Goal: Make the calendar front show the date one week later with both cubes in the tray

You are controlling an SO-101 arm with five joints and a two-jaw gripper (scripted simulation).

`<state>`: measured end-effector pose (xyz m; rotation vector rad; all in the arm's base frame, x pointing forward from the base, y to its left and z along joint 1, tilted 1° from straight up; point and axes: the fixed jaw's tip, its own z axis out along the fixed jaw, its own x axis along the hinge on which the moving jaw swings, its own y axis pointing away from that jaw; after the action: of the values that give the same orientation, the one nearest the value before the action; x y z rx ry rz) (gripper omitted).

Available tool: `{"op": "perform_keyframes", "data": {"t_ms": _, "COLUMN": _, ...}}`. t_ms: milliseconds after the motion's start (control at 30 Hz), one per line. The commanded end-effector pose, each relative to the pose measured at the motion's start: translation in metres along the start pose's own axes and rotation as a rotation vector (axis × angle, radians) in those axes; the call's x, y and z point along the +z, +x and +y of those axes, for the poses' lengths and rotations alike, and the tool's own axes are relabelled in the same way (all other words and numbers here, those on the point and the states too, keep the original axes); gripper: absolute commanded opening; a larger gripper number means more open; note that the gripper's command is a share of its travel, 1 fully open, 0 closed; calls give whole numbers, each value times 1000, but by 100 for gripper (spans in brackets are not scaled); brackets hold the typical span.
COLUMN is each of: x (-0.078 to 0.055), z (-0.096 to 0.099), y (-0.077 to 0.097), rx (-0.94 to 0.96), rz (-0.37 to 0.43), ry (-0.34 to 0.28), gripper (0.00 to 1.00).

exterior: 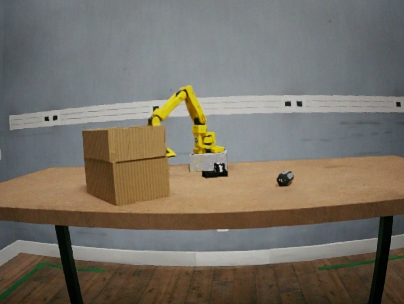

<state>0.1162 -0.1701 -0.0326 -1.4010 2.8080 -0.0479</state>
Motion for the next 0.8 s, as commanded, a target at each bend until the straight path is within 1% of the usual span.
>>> {"op": "perform_keyframes", "data": {"t_ms": 0, "x": 7, "z": 6, "y": 0, "rx": 8, "rz": -9, "ry": -23, "gripper": 0}}
{"op": "perform_keyframes", "data": {"t_ms": 767, "x": 11, "z": 6, "y": 0, "rx": 8, "rz": -9, "ry": -23, "gripper": 0}}
